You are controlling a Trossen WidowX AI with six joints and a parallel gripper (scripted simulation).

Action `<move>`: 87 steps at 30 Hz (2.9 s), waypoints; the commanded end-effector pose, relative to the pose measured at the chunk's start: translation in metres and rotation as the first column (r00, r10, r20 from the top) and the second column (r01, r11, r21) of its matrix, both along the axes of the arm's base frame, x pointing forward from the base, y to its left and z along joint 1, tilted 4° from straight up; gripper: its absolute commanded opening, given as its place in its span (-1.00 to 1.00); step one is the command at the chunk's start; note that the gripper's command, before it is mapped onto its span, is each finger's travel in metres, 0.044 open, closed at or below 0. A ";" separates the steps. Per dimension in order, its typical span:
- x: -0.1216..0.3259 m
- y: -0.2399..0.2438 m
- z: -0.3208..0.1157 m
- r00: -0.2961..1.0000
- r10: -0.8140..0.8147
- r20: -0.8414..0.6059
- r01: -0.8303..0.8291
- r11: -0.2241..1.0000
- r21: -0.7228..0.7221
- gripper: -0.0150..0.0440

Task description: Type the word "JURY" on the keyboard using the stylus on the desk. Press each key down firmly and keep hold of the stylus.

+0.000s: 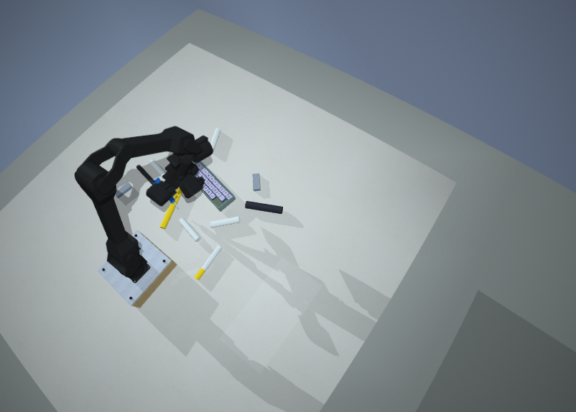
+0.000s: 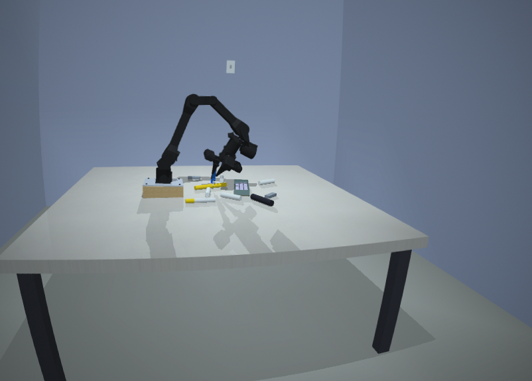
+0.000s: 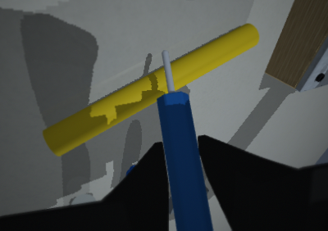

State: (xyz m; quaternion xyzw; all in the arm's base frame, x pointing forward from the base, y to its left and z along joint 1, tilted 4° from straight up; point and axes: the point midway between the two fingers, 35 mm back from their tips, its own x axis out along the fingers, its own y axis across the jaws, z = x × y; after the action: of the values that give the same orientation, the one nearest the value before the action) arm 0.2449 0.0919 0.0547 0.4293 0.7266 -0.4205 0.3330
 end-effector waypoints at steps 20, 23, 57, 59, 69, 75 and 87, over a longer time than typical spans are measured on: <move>0.048 -0.060 0.028 0.953 -0.301 0.043 0.251 0.859 0.447 -0.49; 0.054 -0.071 0.033 0.935 -0.350 0.059 0.276 0.822 0.498 -0.49; 0.075 -0.116 0.016 0.839 -0.531 0.123 0.332 0.677 0.657 -0.49; 0.075 -0.116 0.016 0.839 -0.531 0.123 0.332 0.677 0.657 -0.49; 0.078 -0.116 0.015 0.838 -0.531 0.124 0.331 0.677 0.658 -0.22; 0.078 -0.116 0.012 0.838 -0.531 0.124 0.331 0.677 0.658 -0.22; 0.078 -0.116 0.011 0.838 -0.531 0.124 0.331 0.677 0.658 -0.22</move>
State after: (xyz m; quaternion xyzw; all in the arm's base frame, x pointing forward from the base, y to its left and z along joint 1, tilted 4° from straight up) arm 0.3228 -0.0249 0.0674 0.7322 0.6384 -0.1573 0.1778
